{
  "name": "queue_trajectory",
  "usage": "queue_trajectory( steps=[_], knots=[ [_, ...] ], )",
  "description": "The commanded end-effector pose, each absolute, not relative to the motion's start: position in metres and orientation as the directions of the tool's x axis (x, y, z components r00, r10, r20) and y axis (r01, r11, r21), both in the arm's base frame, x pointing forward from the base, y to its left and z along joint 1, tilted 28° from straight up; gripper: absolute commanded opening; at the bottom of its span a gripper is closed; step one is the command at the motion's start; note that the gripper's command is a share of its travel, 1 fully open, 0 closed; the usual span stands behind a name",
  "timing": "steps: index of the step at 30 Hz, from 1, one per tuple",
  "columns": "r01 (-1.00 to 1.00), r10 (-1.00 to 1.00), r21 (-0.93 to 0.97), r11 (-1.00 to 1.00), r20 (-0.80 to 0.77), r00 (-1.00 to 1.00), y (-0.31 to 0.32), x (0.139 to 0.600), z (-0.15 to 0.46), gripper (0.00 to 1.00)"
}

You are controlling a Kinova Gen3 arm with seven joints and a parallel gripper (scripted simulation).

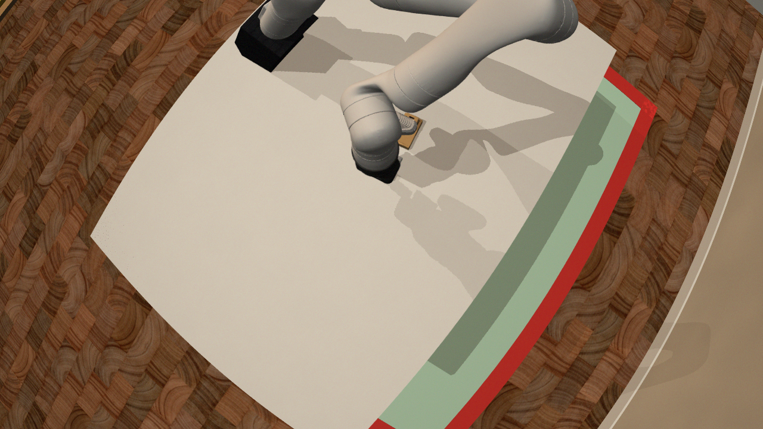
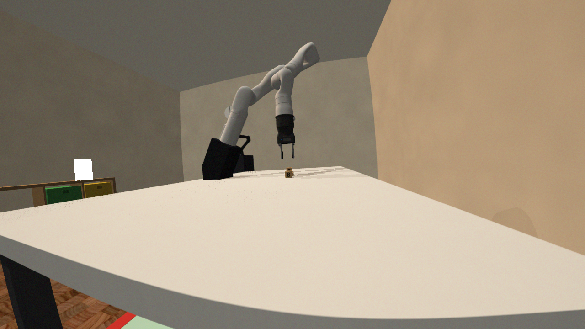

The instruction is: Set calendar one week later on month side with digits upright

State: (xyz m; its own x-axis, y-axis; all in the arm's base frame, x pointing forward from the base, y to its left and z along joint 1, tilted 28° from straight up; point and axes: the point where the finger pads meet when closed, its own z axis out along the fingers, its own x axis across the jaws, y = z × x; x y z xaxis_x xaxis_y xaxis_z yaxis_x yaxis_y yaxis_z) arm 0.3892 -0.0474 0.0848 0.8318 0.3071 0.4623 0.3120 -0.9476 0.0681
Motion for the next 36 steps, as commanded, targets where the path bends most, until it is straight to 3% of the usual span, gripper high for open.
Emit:
queue_trajectory(
  steps=[1, 36],
  knots=[
    [0.311, 0.306, 0.068, -0.948, 0.459, 0.834, -0.048, 0.389, 0.082, 0.87],
    [0.311, 0.306, 0.068, -0.948, 0.459, 0.834, -0.045, 0.409, 0.046, 0.87]
  ],
)
